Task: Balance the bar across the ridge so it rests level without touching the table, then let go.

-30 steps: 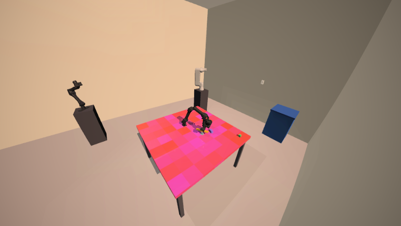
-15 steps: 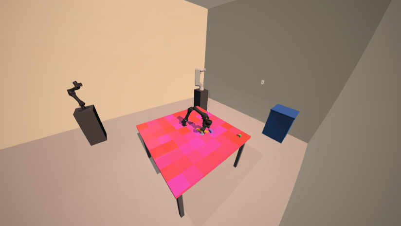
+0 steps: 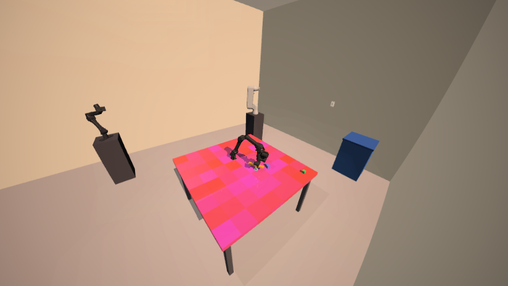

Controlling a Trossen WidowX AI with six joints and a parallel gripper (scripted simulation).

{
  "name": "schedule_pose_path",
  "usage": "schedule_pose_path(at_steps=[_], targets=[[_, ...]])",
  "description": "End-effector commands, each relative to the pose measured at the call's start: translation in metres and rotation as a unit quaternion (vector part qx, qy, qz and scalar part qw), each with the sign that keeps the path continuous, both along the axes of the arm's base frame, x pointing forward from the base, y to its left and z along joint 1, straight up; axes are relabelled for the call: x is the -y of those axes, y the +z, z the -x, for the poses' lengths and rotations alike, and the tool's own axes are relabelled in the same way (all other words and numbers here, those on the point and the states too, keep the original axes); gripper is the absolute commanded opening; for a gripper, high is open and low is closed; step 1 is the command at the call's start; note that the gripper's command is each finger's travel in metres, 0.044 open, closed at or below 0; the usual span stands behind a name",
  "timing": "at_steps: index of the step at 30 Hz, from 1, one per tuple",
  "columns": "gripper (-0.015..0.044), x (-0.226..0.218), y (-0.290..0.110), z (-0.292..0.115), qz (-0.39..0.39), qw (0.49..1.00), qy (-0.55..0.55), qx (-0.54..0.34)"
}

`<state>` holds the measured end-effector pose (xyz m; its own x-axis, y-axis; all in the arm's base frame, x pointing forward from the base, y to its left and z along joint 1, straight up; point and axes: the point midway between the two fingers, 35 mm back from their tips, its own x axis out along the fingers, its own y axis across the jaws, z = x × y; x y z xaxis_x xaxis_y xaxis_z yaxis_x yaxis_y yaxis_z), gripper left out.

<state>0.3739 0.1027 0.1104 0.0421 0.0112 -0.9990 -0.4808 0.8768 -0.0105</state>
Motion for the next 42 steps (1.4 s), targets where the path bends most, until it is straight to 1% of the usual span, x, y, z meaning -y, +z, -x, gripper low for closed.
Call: schedule_pose_path(at_steps=[1,18,24,25,42], targets=[[0.0,0.0,-0.0001,0.0,0.0,1.0,0.0,0.0],[0.0,0.0,-0.0001,0.0,0.0,1.0,0.0,0.0],[0.0157,0.0,-0.0001,0.0,0.0,1.0,0.0,0.0],[0.0167,0.0,-0.0001,0.0,0.0,1.0,0.0,0.0],[0.0168,0.0,-0.0001,0.0,0.0,1.0,0.0,0.0]])
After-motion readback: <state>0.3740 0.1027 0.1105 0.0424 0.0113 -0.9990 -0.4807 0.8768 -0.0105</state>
